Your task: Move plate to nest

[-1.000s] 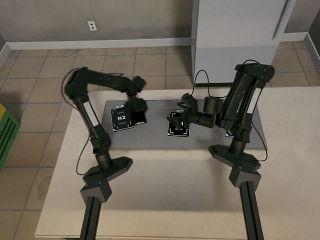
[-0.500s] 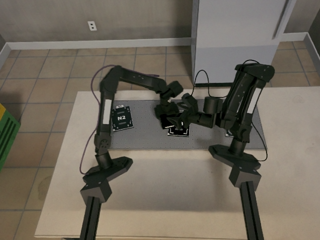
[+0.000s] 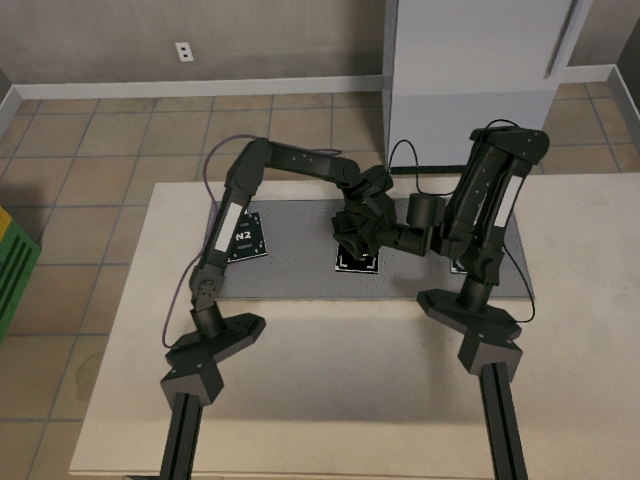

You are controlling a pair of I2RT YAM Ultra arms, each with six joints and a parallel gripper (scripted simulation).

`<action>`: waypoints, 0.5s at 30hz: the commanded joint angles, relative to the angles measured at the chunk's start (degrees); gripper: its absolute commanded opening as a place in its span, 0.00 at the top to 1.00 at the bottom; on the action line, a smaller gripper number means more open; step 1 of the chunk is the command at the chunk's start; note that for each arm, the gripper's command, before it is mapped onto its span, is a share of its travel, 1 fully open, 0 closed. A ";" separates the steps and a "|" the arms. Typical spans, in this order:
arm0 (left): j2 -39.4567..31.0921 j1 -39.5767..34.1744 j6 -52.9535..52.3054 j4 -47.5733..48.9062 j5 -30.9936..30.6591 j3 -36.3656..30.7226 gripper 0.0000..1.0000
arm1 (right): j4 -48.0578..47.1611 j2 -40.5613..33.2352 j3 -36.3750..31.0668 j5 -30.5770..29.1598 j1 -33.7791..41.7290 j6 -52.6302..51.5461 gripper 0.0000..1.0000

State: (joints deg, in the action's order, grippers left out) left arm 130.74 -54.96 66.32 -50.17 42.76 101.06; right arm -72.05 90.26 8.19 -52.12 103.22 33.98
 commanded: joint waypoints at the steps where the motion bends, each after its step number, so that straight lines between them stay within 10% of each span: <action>1: 0.47 -1.69 -2.84 -2.03 0.78 1.41 0.20 | -0.59 1.04 -0.48 0.15 0.54 0.31 0.00; 15: 1.45 -1.26 -17.29 -4.12 0.99 3.42 0.20 | -0.59 1.04 -0.48 0.15 0.54 0.31 0.00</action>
State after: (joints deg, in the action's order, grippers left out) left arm 131.81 -55.09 50.85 -53.43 42.76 103.02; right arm -72.05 90.26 8.19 -52.12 103.22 33.98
